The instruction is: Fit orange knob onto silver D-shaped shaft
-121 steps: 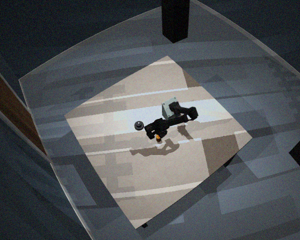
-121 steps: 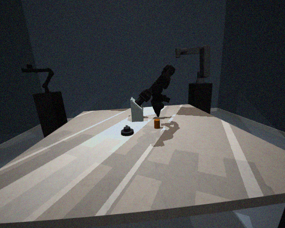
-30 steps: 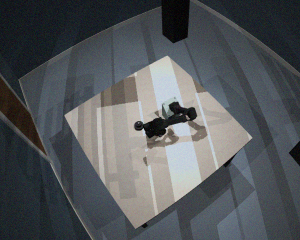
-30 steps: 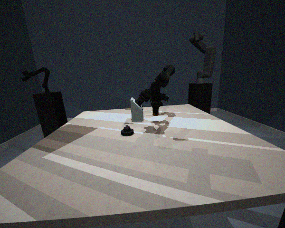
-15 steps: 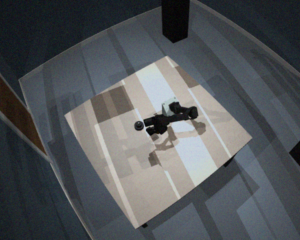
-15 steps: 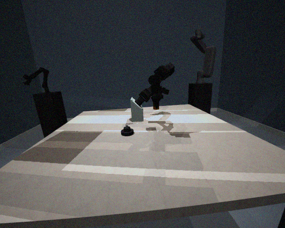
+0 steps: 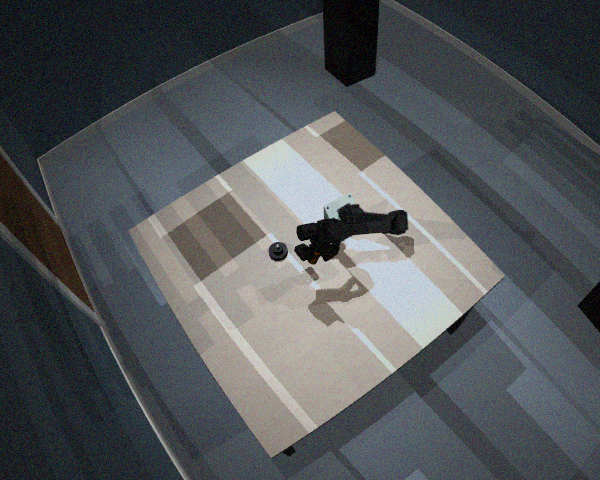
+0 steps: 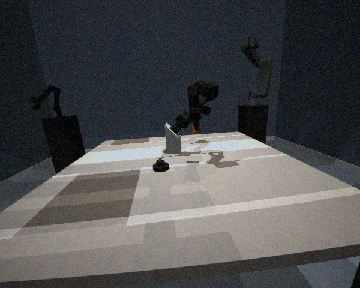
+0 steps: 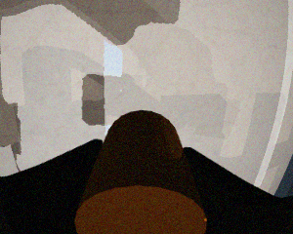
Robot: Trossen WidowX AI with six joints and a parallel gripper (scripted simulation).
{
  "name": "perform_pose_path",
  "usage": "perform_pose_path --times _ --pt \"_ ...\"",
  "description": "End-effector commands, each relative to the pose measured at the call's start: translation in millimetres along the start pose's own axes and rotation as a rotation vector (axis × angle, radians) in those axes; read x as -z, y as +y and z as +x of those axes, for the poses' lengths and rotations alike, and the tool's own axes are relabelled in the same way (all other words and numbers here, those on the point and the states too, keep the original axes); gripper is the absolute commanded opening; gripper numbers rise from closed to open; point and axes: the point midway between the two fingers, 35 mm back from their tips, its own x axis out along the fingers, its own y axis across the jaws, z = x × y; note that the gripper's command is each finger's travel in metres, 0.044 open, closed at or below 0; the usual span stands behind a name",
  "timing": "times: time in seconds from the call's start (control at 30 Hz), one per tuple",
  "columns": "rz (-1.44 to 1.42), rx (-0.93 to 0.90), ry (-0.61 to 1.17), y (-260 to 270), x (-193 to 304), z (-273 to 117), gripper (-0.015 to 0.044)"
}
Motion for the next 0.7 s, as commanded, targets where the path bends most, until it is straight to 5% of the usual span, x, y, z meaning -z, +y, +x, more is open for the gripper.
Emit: perform_pose_path --times 0.0,0.67 --pt "0.004 0.096 -0.002 -2 2 -9 0.0000" --pt "0.008 0.529 0.001 -13 13 -49 0.0000"
